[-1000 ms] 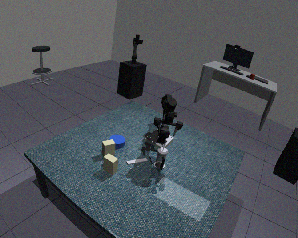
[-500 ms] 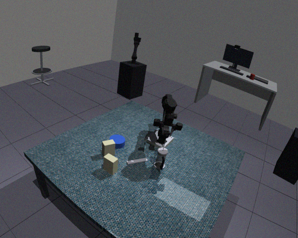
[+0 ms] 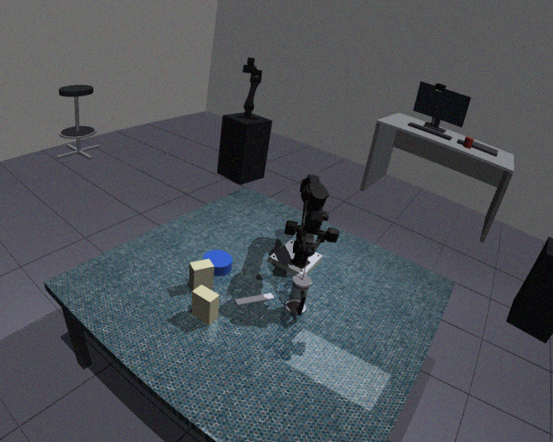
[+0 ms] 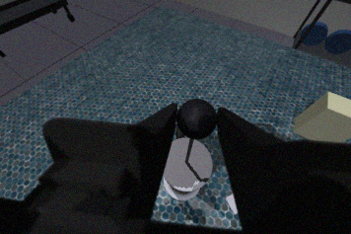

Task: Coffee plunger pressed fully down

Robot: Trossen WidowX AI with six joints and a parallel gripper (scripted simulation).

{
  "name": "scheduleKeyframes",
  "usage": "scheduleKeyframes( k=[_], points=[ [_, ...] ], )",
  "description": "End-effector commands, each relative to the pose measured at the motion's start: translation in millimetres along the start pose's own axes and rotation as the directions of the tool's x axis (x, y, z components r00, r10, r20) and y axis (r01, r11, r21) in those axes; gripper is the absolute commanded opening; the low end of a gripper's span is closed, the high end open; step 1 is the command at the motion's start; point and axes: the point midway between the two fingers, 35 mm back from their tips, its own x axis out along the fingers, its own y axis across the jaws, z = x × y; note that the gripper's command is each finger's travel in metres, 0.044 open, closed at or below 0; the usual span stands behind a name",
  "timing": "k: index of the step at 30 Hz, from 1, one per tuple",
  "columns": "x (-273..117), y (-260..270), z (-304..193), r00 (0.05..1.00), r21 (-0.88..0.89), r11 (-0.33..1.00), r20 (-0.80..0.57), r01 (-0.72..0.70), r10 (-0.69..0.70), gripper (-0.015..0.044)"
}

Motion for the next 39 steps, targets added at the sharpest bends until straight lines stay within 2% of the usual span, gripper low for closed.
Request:
scheduleKeyframes(
  k=[1,39],
  points=[
    [3.0,0.0,-3.4,1.0,-0.005,1.0,0.0,0.0,0.0,0.0121],
    [37.7,-0.2,-52.5,1.0,-0.005,1.0,0.001,0.0,0.0,0.0121]
  ],
)
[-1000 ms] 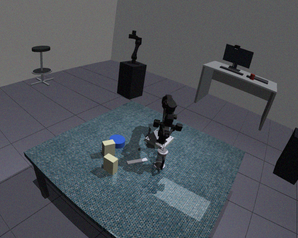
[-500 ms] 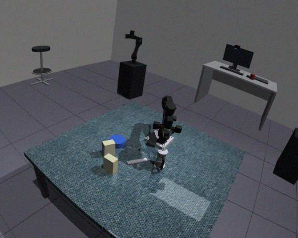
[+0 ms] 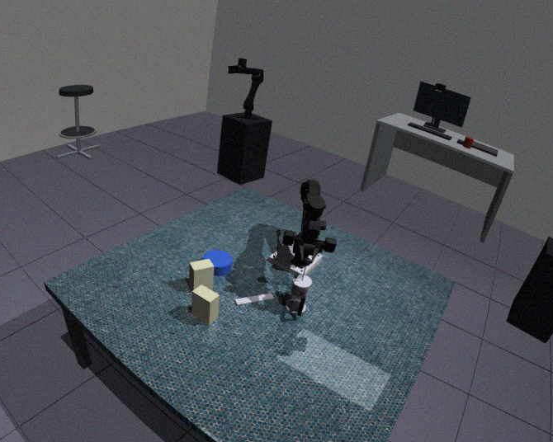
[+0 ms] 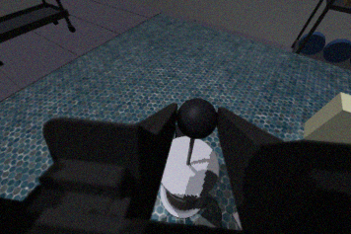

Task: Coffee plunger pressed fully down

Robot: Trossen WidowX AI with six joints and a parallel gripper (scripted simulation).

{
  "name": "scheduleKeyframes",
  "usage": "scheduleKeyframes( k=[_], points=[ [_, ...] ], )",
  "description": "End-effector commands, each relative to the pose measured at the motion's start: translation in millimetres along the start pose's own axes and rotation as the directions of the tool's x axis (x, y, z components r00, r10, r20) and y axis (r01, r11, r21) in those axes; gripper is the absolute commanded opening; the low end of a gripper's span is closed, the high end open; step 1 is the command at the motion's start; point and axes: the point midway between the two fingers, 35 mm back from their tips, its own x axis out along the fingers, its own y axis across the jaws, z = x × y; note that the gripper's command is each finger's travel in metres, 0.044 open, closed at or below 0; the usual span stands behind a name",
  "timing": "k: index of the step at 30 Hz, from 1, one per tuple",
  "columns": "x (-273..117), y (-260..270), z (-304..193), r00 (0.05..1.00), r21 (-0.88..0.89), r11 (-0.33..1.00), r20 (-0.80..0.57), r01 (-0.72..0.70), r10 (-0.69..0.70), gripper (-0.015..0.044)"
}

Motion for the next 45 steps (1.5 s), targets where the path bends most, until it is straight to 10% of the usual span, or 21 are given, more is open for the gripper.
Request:
scheduleKeyframes(
  k=[1,45],
  points=[
    [9.8,0.2,-25.8,0.998,-0.008,1.0,-0.061,-0.002,0.001,0.0121],
    [35.0,-0.8,-45.3,0.998,-0.008,1.0,-0.059,-0.001,0.001,0.0121]
  ],
)
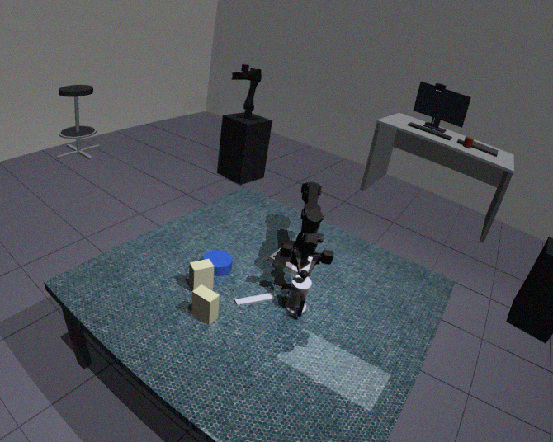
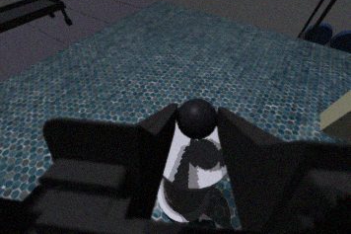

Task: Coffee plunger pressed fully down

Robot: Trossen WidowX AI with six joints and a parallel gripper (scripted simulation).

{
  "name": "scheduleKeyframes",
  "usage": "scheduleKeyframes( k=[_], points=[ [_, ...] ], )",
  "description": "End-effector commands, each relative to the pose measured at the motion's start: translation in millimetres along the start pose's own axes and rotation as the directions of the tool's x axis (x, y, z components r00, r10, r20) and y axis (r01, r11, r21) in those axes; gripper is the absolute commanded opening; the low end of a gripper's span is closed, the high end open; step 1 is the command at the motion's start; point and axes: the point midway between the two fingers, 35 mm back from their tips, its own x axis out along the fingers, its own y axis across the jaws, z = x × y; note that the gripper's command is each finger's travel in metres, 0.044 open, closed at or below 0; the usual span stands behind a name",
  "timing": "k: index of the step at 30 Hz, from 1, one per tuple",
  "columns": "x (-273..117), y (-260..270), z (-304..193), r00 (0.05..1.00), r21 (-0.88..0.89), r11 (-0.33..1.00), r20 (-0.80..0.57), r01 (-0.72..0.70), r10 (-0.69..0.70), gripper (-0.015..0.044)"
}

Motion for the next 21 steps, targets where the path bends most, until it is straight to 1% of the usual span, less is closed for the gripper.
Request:
scheduleKeyframes(
  k=[1,21],
  points=[
    [6.3,-0.1,-11.6,0.999,-0.009,1.0,-0.048,0.0,0.0,0.0121],
    [8.5,0.0,-9.0,0.999,-0.009,1.0,-0.047,0.0,0.0,0.0121]
  ],
)
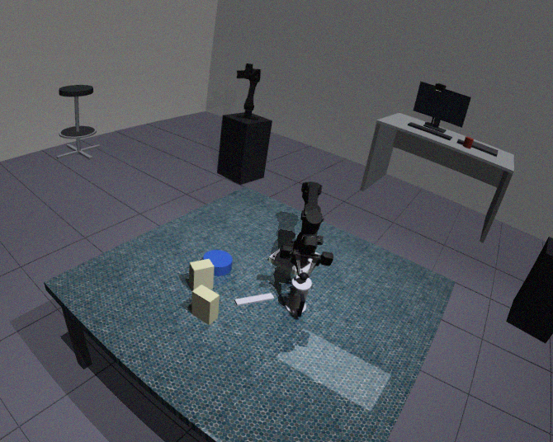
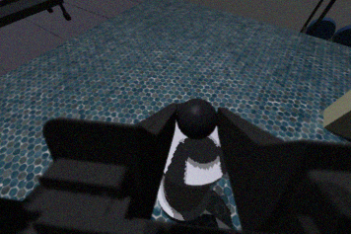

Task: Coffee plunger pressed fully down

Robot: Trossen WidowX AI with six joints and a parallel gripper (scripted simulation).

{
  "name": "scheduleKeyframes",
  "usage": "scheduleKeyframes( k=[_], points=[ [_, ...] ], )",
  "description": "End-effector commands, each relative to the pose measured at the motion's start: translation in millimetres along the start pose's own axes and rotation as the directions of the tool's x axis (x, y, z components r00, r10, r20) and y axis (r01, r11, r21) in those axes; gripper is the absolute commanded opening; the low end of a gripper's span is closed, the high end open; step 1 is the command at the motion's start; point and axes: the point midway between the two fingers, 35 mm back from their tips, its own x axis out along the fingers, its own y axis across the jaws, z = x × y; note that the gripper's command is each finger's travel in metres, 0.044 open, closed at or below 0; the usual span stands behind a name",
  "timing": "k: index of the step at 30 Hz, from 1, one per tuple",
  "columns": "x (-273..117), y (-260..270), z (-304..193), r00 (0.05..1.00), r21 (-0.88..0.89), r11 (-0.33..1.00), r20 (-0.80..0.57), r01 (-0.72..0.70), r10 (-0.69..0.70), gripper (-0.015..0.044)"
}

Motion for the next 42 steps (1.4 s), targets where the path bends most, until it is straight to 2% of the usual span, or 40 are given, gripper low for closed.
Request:
scheduleKeyframes(
  k=[1,27,39,42],
  points=[
    [3.8,0.0,-5.2,1.0,-0.009,1.0,-0.026,0.0,0.0,0.0121],
    [2.5,0.0,-0.1,1.0,-0.001,1.0,-0.009,0.0,0.0,0.0121],
    [2.5,0.0,-0.1,1.0,-0.001,1.0,-0.009,0.0,0.0,0.0436],
    [2.5,0.0,-0.1,1.0,-0.001,1.0,-0.009,0.0,0.0,0.044]
  ],
)
